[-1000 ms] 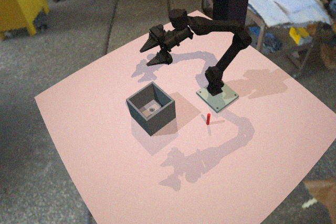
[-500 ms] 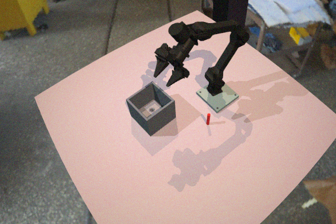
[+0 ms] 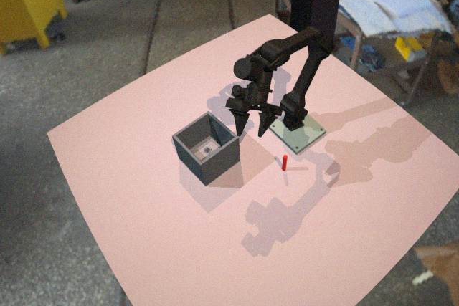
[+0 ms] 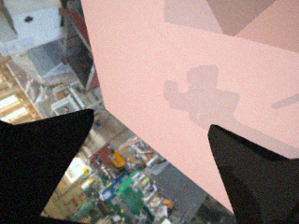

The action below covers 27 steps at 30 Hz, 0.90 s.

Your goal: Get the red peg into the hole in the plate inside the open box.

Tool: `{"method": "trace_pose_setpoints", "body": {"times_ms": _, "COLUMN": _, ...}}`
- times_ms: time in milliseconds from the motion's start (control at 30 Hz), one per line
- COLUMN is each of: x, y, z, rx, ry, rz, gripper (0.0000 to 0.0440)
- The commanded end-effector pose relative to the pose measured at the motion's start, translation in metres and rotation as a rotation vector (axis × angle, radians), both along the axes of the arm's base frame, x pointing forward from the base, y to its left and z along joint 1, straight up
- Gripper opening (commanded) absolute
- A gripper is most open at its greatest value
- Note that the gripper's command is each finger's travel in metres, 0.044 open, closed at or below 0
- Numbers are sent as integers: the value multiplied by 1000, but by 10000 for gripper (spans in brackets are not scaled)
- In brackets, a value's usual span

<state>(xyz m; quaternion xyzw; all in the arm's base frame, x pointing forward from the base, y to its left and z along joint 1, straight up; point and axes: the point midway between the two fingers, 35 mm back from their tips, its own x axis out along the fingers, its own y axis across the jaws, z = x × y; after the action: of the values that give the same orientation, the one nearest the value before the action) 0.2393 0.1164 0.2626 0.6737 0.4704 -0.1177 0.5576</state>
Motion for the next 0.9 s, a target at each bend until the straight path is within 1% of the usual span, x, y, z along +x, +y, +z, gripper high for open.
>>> {"method": "trace_pose_setpoints", "body": {"times_ms": 0, "x": -15, "y": 10, "z": -19, "rx": -3, "ry": 110, "rz": 34, "gripper": 432}}
{"method": "trace_pose_setpoints", "body": {"times_ms": 233, "x": -43, "y": 24, "z": -49, "rx": -42, "ry": 296, "rz": 82, "gripper": 433}}
{"method": "trace_pose_setpoints", "body": {"times_ms": 500, "x": -73, "y": 30, "z": -79, "rx": -128, "ry": 478, "rz": 113, "gripper": 435}}
{"method": "trace_pose_setpoints", "body": {"times_ms": 667, "x": -87, "y": 31, "z": -95, "rx": -194, "ry": 561, "rz": 131, "gripper": 439}}
{"method": "trace_pose_setpoints", "body": {"times_ms": 867, "x": -99, "y": 31, "z": -112, "rx": -268, "ry": 624, "rz": 154, "gripper": 440}}
